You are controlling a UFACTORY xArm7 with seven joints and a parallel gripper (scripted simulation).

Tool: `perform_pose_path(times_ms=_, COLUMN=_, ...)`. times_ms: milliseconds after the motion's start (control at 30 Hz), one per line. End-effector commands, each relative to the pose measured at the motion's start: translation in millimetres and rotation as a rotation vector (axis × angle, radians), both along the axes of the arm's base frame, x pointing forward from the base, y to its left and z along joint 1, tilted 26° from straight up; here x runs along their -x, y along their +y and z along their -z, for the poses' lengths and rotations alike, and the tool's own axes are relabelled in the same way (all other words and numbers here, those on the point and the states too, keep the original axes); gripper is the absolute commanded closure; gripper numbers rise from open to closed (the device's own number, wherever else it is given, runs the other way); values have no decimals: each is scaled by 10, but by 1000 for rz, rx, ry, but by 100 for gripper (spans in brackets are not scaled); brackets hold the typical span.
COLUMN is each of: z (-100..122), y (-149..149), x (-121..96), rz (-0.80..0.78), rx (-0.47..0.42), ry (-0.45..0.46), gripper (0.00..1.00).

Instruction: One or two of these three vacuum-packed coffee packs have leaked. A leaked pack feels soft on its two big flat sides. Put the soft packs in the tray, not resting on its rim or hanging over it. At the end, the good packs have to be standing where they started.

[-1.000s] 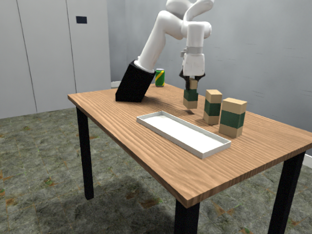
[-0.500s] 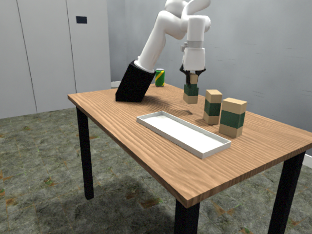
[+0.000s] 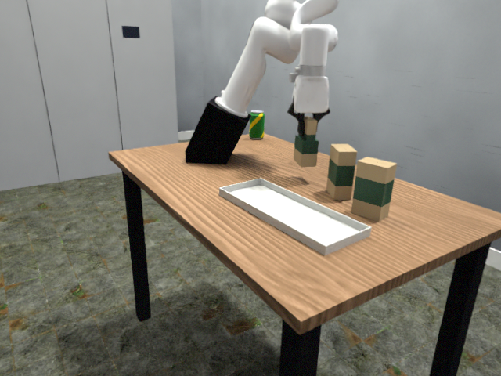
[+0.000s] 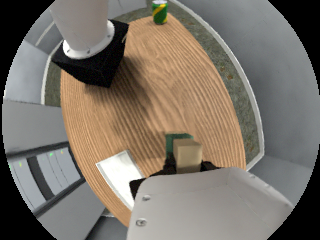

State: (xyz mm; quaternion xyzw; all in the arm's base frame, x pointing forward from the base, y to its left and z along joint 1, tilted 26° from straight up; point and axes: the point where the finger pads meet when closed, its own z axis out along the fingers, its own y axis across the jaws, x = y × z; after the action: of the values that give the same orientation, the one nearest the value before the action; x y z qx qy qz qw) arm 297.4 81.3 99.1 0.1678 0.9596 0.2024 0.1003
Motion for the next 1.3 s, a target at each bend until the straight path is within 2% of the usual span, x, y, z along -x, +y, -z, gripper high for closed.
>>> perform_pose_path(times_ms=0, z=9, y=-55, x=-21, rz=1, rx=0, ry=-2, gripper=75)
perform_pose_path(times_ms=200, z=73, y=-249, x=-64, rz=1, rx=0, ry=-2, gripper=75)
perform_pose_path(times_ms=400, z=180, y=-573, x=-137, rz=1, rx=0, ry=-2, gripper=75)
perform_pose_path(times_ms=467, z=180, y=-573, x=-137, rz=1, rx=0, ry=-2, gripper=75)
perform_pose_path(times_ms=967, z=500, y=-1543, x=-355, rz=1, rx=0, ry=-2, gripper=75)
perform_pose_path(times_ms=1033, z=500, y=-1543, x=-355, rz=1, rx=0, ry=-2, gripper=75)
perform_pose_path(times_ms=1267, z=610, y=-1877, x=-430, rz=1, rx=0, ry=-2, gripper=75)
